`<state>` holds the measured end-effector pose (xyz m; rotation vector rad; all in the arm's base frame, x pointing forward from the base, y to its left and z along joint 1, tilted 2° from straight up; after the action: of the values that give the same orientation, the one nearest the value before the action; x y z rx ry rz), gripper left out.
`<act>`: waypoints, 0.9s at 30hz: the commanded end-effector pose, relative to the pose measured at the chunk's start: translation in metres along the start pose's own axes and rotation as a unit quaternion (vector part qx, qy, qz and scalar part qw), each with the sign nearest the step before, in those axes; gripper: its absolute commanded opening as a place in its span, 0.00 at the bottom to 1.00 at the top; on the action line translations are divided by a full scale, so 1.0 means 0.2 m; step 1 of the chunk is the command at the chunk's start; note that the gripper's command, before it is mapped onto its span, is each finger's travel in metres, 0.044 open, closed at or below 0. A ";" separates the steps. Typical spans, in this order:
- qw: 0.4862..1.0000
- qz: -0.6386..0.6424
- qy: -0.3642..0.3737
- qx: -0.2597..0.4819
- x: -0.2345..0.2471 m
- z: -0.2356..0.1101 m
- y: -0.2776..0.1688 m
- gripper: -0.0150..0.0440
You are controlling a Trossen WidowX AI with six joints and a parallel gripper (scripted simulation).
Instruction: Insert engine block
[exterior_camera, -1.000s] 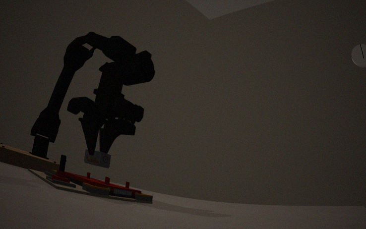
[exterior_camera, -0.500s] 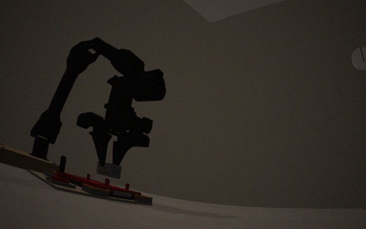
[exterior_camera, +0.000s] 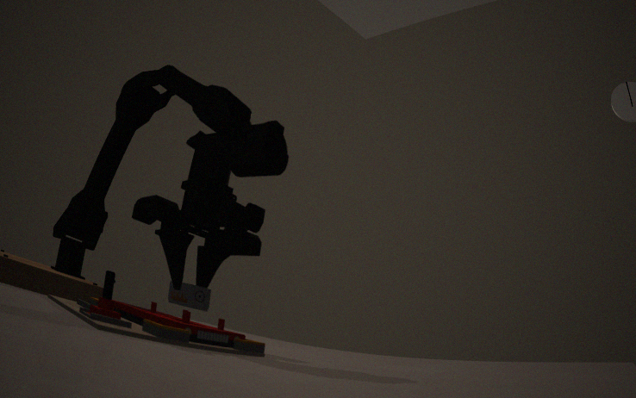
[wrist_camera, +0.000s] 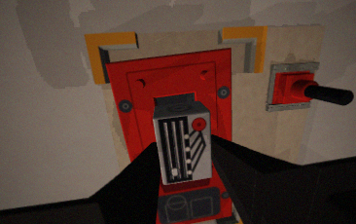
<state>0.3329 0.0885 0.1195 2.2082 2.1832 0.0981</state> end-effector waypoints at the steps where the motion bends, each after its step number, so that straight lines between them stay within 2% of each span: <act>1: 1.000 0.000 -0.002 -0.001 0.00 0.00 0.00 0.52; 17: 0.999 -0.033 -0.003 -0.001 -0.01 0.00 0.00 0.52; 27: 1.000 0.018 -0.002 -0.001 -0.01 0.00 0.01 0.52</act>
<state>0.3333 0.0876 0.1189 2.2244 2.1678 0.0968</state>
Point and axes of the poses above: the point midway between the two fingers, 35 mm back from their tips, its own z axis out along the fingers, its own x axis across the jaws, y = z × x, the point moved 4 cm from there along -z, back along the fingers, and after that the axes turned 3 degrees about z, right-handed, at the moved point
